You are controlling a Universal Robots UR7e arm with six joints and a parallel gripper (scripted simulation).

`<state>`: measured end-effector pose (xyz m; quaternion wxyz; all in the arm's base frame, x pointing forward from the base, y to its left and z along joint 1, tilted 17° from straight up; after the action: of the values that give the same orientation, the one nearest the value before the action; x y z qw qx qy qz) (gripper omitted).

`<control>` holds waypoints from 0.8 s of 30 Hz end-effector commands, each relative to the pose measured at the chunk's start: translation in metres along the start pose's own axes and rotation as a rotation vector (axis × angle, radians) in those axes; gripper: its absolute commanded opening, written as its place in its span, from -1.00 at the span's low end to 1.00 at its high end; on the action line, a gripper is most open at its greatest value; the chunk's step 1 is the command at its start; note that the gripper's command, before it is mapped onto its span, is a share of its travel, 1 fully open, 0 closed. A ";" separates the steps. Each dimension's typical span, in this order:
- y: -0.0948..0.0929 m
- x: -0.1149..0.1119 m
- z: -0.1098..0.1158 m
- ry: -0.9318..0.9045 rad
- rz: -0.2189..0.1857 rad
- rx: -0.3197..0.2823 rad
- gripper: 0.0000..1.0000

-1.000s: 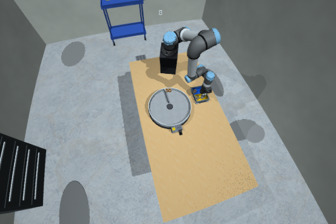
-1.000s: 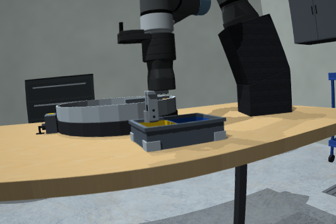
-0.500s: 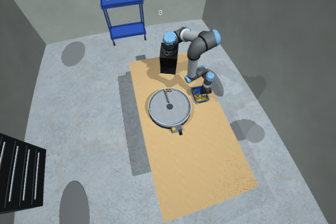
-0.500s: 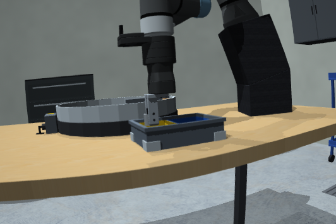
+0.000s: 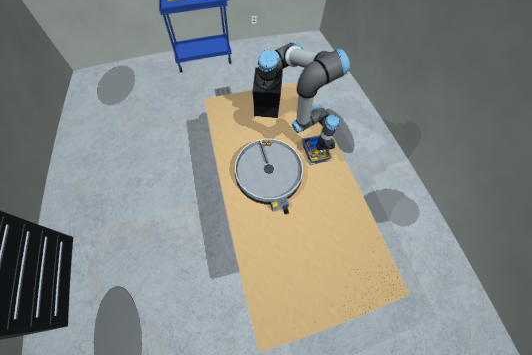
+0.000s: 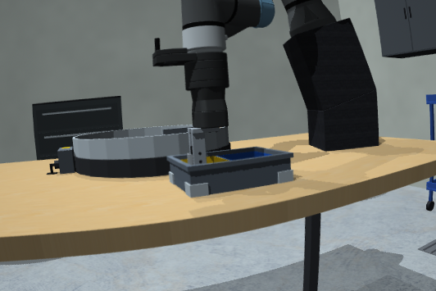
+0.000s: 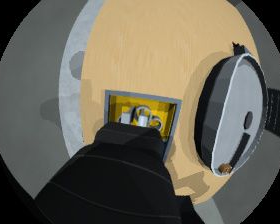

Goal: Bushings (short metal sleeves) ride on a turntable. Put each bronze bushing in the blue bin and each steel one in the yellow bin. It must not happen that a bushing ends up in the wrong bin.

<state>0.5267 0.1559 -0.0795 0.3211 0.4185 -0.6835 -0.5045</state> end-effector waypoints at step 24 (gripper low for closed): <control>-0.014 0.000 0.000 0.000 -0.001 0.001 -1.00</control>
<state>0.5297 0.1542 -0.0911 0.3211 0.4185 -0.6835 -0.5045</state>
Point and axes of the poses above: the point where the finger pads meet when closed, its own y axis back along the fingers, its own x axis across the jaws, z = x × y, the point moved 10 cm from there along y, back along the fingers, and after that the axes turned 15 degrees about -y, right-handed, at the moved point
